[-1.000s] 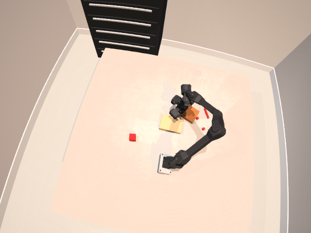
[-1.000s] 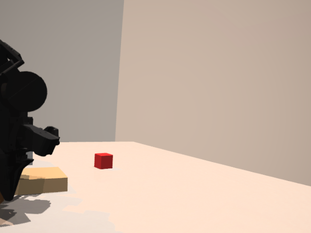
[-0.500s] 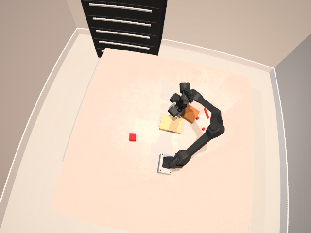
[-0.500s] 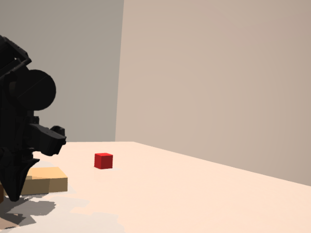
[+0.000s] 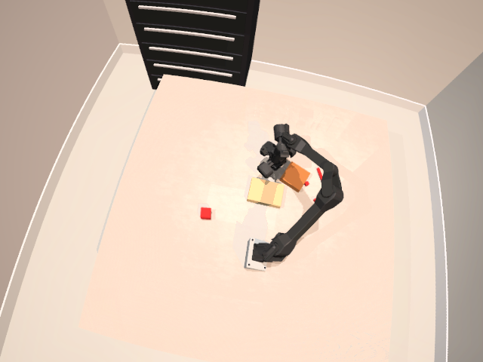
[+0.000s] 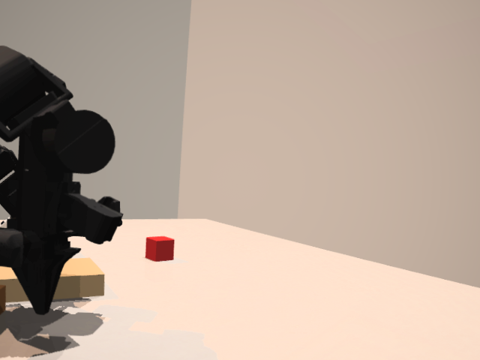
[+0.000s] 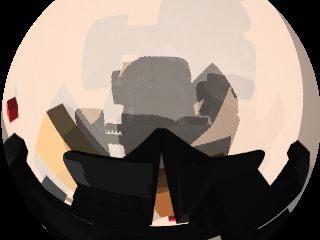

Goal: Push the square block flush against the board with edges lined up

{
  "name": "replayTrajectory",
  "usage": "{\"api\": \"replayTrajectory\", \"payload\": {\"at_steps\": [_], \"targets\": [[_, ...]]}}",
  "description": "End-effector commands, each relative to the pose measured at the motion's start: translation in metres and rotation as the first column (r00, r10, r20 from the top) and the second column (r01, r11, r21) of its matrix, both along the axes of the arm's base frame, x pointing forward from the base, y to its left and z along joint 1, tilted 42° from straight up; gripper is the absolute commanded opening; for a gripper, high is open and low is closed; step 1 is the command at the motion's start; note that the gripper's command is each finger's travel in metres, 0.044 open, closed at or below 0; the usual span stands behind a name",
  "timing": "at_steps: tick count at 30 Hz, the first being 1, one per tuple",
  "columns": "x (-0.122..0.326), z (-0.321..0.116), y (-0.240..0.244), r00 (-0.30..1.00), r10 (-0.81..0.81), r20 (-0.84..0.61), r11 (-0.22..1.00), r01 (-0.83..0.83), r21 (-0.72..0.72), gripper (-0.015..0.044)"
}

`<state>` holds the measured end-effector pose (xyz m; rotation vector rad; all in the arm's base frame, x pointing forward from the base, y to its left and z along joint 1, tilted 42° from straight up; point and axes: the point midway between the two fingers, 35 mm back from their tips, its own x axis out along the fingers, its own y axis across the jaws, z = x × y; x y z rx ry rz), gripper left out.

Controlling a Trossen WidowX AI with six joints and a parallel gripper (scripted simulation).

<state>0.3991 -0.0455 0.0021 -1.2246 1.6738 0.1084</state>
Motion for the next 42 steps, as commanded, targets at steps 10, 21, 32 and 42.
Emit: {"api": "replayTrajectory", "payload": {"at_steps": [10, 21, 32, 42], "targets": [[0.003, 0.035, 0.038, 1.0, -0.004, -0.009, 1.0, 0.004, -0.001, 0.0], [0.012, 0.045, 0.028, 0.982, -0.147, 0.116, 0.989, 0.146, 0.014, 0.0], [0.03, 0.067, 0.004, 0.847, -0.406, 0.343, 0.912, 0.399, 0.096, 0.0], [0.042, 0.086, -0.017, 0.63, -0.593, 0.502, 0.789, 0.577, 0.209, 0.0]]}}
